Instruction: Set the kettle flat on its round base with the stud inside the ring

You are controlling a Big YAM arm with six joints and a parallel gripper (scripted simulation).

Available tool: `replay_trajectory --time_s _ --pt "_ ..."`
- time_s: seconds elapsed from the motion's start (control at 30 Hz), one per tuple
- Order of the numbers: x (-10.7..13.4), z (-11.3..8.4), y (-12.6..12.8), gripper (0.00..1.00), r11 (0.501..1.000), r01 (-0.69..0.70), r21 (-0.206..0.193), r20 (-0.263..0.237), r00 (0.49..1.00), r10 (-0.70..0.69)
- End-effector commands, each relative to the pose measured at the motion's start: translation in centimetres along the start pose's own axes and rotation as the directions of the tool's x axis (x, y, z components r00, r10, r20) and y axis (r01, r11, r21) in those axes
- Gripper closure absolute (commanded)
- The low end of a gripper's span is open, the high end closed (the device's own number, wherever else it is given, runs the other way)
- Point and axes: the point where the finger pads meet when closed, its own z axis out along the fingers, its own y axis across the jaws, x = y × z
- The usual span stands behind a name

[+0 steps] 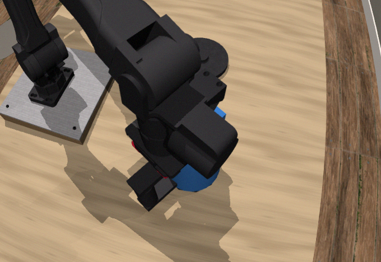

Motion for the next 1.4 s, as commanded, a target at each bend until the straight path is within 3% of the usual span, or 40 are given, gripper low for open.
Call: replay_trajectory --time_s 0.0,0.87,1.13,1.37 --pt "-0.3 -0.8 -0.9 1.0 1.0 0.007 0.024 0.004 1.0 -0.007" --pt "-0.3 -0.9 -0.9 1.0 1.0 0.007 0.025 0.004 1.0 -0.007" --pt "-0.5 -3.6 -1.9 1.0 0.997 0.011 0.073 0.007 1.0 -0.011" --pt "-0.2 -4.3 -1.9 1.0 0.997 0.011 0.076 0.007 1.0 -0.011"
